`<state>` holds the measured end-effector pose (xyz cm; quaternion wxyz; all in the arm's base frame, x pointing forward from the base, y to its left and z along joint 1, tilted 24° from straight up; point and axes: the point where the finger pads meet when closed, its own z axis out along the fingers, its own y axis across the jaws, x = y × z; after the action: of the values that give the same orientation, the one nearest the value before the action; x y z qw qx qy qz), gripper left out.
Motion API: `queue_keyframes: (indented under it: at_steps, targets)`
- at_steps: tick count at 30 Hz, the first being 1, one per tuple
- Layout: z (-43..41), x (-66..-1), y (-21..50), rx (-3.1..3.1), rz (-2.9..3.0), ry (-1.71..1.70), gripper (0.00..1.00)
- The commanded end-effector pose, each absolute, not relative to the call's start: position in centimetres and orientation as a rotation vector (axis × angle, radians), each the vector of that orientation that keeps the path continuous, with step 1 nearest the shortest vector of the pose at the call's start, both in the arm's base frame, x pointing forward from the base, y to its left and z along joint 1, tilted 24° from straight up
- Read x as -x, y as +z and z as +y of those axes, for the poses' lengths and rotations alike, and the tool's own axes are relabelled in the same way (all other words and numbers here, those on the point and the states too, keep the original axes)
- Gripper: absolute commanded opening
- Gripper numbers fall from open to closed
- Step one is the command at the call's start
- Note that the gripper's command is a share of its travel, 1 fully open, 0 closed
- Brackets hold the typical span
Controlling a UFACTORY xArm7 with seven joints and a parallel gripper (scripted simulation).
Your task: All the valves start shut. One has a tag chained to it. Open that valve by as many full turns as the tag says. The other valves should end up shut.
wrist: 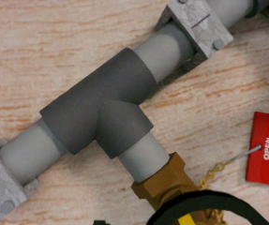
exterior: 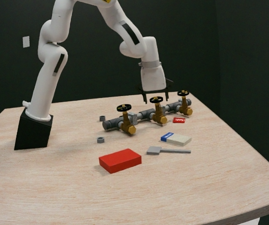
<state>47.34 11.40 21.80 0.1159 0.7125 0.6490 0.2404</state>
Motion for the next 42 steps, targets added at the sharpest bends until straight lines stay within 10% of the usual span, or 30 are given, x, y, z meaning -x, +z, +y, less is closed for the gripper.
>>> queue_keyframes:
  at_steps: [1, 42]
  targets:
    - [11.43, -47.44, 22.01, -2.198, 1.796, 0.731, 1.0]
    - [11.42, -47.44, 22.01, -3.257, -1.122, 0.772, 1.0]
